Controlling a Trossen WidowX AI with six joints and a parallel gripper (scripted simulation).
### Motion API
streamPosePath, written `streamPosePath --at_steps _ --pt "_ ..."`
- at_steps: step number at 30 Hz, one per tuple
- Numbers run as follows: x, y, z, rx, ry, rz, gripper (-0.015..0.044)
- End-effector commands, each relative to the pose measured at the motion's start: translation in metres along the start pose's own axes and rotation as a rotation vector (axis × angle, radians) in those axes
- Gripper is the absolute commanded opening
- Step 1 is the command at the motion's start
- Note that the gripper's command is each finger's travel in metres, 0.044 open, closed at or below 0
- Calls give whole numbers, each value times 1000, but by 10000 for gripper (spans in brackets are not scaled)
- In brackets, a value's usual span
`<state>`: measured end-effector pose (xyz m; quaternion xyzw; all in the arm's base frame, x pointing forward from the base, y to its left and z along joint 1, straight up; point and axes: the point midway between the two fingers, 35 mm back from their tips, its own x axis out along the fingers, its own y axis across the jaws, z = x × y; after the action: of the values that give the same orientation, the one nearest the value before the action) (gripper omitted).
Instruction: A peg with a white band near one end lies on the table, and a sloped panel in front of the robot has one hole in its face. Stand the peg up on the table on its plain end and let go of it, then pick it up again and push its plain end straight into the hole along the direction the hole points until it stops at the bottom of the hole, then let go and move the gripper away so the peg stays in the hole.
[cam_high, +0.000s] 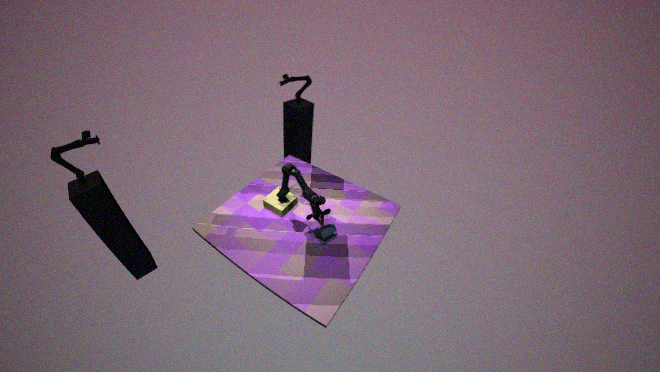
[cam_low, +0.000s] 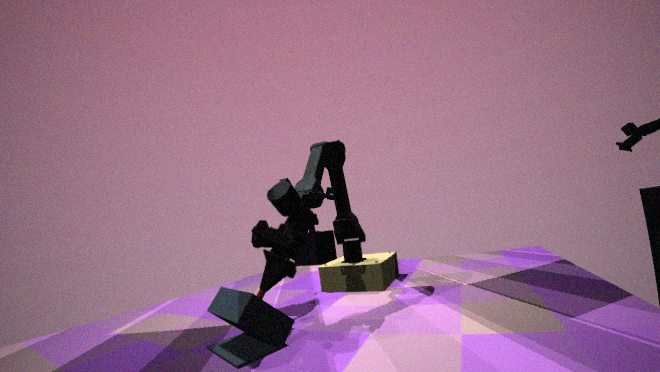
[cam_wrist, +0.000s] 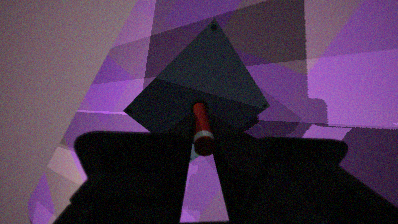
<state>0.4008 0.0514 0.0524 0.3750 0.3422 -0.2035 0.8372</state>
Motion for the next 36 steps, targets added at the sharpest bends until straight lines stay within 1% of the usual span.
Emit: streamPosePath --at_steps 1,28,36 --pt "3 1 0 -3 2 4 0" --pt "10 0 0 0 0 0 0" --pt "10 0 0 0 0 0 210"
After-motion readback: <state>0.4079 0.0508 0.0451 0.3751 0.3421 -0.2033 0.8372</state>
